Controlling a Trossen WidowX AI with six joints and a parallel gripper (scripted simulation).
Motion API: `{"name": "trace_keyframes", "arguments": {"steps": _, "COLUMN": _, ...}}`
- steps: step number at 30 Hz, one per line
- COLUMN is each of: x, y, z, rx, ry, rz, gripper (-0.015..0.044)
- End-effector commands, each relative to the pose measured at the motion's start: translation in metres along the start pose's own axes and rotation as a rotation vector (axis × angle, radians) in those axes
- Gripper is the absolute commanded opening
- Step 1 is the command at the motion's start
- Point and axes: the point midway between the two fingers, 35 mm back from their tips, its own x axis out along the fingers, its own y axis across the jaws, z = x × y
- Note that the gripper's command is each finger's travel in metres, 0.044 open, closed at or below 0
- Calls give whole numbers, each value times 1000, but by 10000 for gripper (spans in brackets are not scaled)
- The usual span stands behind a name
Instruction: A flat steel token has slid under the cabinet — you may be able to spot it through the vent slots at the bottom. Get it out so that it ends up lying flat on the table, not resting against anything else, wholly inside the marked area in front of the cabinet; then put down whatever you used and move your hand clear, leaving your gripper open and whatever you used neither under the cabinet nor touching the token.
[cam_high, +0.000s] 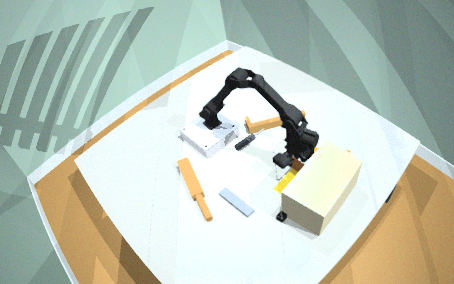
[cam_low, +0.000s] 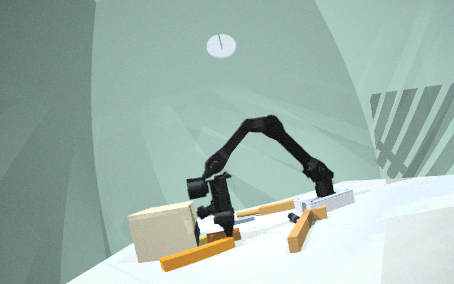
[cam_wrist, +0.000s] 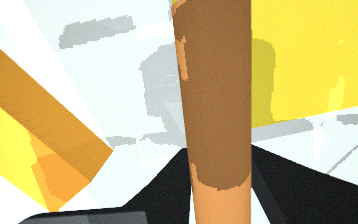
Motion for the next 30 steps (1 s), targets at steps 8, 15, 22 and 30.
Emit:
{"name": "trace_keyframes", "arguments": {"steps": 8, "x": 1, "y": -2, "z": -7, "rx": 9, "ry": 3, "rz": -5, "gripper": 0}}
{"name": "trace_keyframes", "arguments": {"steps": 15, "x": 1, "y": -2, "z": -13, "rx": 9, "ry": 4, "rz": -5, "gripper": 0}}
{"name": "trace_keyframes", "arguments": {"steps": 22, "x": 1, "y": -1, "z": -20, "rx": 9, "ry": 4, "rz": -5, "gripper": 0}}
{"name": "trace_keyframes", "arguments": {"steps": 30, "x": 1, "y": -1, "z": -27, "rx": 9, "ry": 5, "rz": -5, "gripper": 0}}
